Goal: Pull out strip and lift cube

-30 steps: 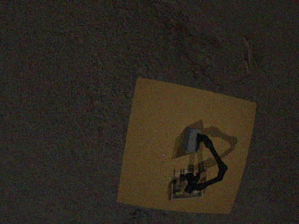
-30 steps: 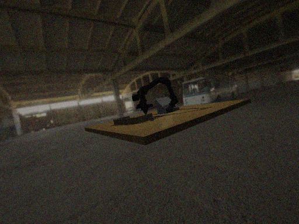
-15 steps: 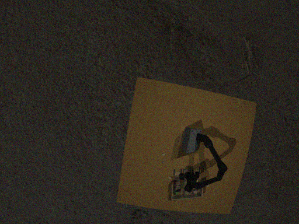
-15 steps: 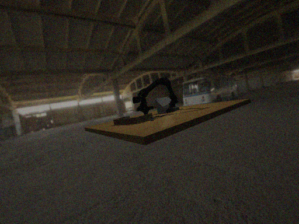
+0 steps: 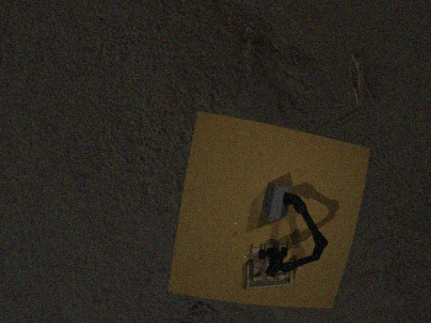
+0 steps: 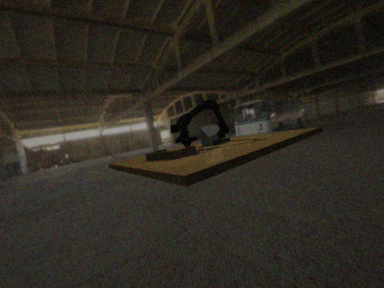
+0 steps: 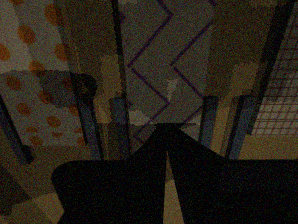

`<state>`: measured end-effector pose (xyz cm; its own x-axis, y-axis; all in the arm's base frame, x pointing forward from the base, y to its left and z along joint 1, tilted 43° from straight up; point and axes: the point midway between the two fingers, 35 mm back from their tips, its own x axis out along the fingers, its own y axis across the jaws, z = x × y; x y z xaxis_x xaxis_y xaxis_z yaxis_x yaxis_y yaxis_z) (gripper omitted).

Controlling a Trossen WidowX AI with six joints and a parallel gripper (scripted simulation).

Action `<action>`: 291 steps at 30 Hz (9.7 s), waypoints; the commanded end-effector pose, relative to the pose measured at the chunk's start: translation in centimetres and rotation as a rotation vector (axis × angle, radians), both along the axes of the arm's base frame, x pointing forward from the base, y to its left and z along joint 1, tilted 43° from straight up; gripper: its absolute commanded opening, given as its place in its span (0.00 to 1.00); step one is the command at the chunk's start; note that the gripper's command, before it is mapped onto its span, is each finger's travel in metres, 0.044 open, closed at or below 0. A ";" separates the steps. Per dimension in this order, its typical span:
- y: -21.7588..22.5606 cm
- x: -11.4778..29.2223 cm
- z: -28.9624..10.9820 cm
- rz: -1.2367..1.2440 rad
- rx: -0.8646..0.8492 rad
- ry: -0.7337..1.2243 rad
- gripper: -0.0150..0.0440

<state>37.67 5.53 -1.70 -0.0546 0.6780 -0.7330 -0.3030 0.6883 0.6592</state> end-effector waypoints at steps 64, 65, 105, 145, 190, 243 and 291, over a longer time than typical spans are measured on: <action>-0.3 -2.0 -0.9 -0.003 0.005 0.003 0.25; -0.3 -2.2 -0.9 -0.003 0.005 0.003 0.25; -1.8 -8.1 -2.0 -0.003 0.004 0.006 0.25; -3.3 -13.6 -3.0 -0.003 0.003 0.009 0.25; -7.5 -16.4 -0.4 -0.003 0.000 0.010 0.25; -4.4 0.1 3.5 0.053 0.007 -0.051 1.00; 0.1 4.1 1.1 0.053 0.009 -0.053 0.68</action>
<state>41.90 5.17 -0.15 -0.0501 0.6773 -0.7340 -0.3791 0.6670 0.6414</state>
